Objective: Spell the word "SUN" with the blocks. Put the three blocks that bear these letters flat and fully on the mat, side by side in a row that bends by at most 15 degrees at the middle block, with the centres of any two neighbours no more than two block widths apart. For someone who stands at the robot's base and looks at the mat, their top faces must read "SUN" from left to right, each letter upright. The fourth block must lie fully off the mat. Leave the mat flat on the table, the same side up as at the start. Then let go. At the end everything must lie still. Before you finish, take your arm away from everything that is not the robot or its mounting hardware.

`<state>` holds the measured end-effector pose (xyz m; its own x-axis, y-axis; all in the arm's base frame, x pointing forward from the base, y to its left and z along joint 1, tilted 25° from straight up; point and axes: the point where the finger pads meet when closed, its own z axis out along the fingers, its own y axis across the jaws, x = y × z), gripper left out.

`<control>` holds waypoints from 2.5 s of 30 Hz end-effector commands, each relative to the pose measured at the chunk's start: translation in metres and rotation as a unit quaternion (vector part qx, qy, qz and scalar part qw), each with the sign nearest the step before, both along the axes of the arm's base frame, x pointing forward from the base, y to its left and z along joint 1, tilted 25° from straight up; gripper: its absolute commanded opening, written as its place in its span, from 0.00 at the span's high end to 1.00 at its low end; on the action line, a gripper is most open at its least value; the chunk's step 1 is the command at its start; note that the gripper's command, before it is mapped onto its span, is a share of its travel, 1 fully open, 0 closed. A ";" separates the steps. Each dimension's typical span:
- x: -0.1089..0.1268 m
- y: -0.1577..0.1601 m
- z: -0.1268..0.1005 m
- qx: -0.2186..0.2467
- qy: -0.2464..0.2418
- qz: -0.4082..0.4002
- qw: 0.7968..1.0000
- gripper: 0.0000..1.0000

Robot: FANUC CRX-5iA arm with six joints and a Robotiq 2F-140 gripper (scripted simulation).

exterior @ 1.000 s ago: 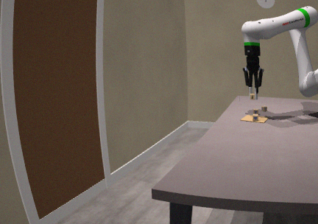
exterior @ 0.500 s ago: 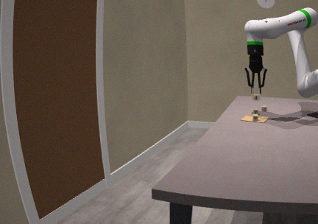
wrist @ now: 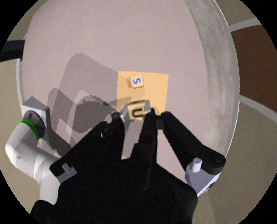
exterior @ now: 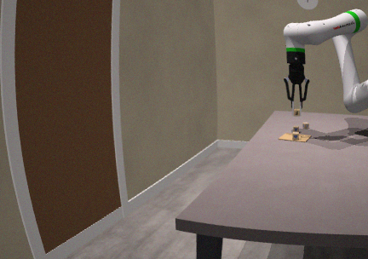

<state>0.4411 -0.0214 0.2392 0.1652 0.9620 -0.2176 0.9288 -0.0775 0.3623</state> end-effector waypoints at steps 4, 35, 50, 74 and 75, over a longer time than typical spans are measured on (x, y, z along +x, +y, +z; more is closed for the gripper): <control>0.002 -0.001 -0.004 0.000 0.000 0.000 1.000 0.84; 0.032 -0.025 -0.086 0.000 0.000 0.000 1.000 0.84; 0.032 -0.025 -0.087 0.000 0.000 0.000 1.000 0.84; 0.033 -0.026 -0.090 0.000 0.000 0.000 1.000 0.84; 0.033 -0.026 -0.090 0.000 0.000 0.000 1.000 0.84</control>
<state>0.4743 -0.0478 0.1489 0.1650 0.9620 -0.2176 0.9289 -0.0774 0.3622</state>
